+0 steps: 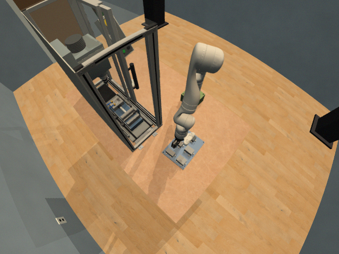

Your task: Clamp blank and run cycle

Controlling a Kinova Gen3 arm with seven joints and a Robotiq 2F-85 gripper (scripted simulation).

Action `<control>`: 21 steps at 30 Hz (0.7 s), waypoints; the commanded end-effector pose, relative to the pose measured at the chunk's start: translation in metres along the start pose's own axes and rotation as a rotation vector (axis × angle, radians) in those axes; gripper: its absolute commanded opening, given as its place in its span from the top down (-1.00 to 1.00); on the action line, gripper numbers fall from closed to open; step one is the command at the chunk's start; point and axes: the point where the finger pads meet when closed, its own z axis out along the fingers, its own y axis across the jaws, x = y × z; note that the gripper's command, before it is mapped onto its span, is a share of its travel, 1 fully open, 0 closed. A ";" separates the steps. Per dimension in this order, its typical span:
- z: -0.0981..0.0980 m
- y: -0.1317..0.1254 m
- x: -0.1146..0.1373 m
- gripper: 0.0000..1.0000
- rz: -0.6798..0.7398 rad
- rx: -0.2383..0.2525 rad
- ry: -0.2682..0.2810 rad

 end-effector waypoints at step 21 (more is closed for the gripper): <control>0.004 0.000 0.000 -1.00 0.000 0.001 0.000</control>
